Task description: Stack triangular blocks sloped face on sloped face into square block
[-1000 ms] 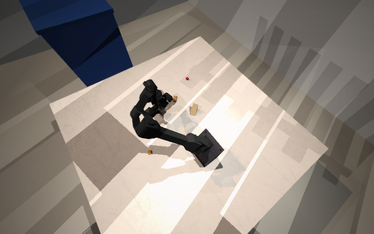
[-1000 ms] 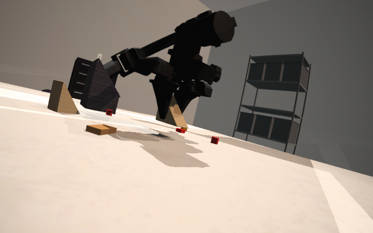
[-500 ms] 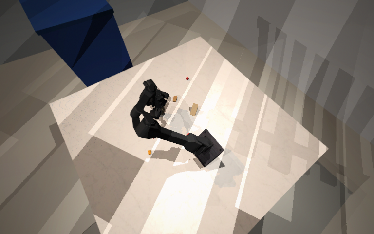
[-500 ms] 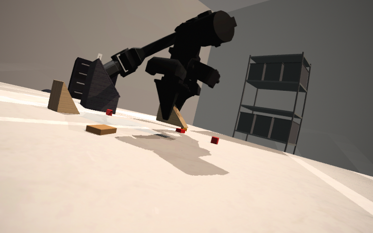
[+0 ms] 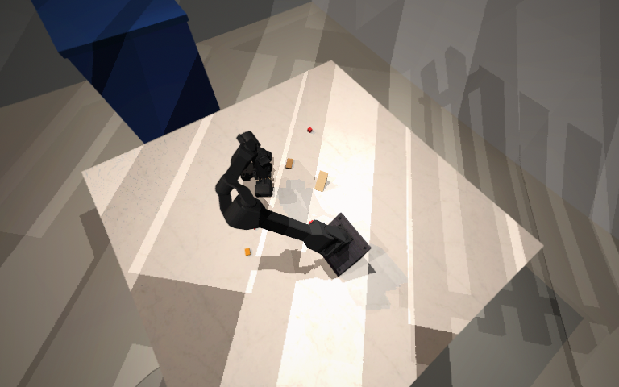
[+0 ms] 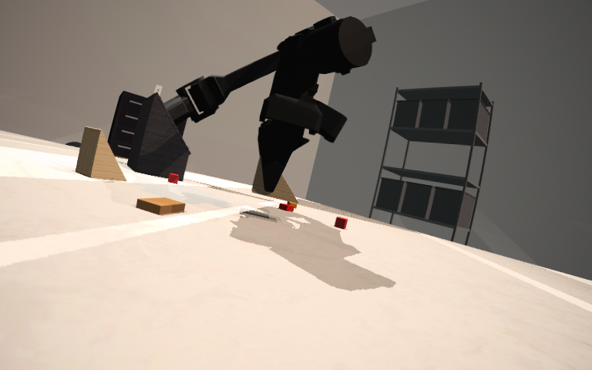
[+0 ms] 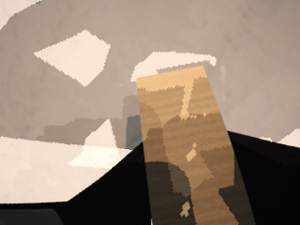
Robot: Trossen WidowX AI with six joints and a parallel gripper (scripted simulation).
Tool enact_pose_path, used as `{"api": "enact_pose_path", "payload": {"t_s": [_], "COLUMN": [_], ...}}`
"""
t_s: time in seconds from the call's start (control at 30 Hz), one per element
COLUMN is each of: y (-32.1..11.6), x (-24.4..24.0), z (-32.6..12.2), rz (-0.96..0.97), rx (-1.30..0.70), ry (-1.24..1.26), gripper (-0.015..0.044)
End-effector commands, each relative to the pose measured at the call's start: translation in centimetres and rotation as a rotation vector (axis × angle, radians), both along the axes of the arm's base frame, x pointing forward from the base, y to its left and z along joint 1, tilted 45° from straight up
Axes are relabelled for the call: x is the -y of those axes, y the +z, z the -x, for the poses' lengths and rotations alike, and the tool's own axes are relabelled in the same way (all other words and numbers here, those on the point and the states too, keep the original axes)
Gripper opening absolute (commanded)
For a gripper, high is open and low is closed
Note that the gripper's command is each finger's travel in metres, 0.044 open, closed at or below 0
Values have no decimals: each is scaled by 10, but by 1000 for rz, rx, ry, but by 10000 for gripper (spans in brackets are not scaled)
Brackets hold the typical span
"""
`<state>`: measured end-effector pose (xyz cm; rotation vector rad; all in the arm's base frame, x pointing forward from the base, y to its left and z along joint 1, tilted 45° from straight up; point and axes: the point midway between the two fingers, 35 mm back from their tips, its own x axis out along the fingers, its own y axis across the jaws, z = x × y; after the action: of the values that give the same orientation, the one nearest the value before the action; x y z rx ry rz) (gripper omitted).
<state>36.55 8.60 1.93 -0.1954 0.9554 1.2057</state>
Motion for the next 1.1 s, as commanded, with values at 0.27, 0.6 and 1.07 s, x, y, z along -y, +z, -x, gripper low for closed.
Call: {"api": "enact_pose_path", "payload": {"t_s": [0.27,0.6,1.07], "y": [0,0,-2], "x": [0,0,-3], "z": [0,0,0], "rz": [5,14,21], "rx": [197,389,521], "ry": [199,394,527], "gripper": [0,0,0]}}
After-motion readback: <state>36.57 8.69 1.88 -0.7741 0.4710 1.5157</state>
